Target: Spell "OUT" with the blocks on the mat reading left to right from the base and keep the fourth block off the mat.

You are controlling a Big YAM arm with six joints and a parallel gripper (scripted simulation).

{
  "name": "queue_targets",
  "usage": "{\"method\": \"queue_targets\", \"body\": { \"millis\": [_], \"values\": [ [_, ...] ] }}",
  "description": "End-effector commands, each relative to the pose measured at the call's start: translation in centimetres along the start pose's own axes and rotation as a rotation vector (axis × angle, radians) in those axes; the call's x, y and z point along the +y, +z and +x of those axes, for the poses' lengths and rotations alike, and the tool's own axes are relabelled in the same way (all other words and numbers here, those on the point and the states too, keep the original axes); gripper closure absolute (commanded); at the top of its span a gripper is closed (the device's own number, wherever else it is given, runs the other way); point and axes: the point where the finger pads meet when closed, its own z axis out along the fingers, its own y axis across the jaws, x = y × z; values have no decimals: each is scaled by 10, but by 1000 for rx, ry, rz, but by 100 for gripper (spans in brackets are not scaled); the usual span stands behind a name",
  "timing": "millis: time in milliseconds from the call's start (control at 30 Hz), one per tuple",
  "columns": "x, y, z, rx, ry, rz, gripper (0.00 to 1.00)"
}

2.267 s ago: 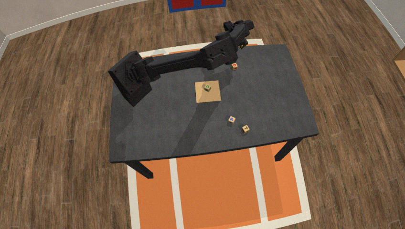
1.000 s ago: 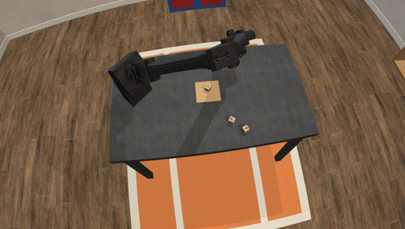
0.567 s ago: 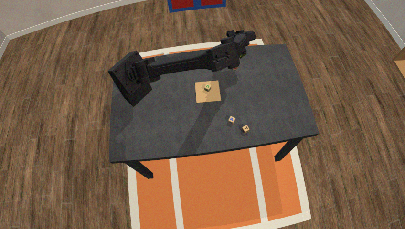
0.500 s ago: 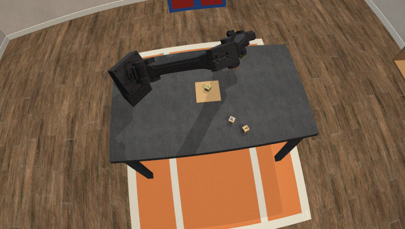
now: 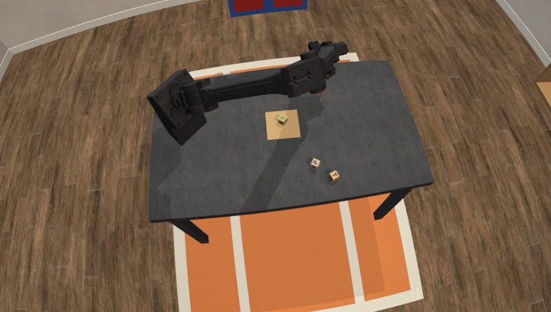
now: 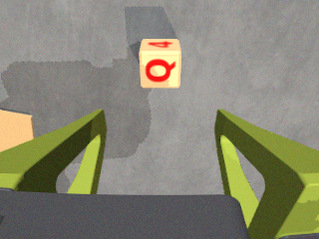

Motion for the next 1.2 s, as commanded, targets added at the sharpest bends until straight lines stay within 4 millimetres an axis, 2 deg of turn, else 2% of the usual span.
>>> {"method": "queue_targets", "body": {
  "millis": [0,500,1167],
  "values": [
    [-5,4,-1,-1,0,8,37],
    [-10,16,3,-1,10,11,37],
    [-11,44,3,0,13,14,37]
  ]
}}
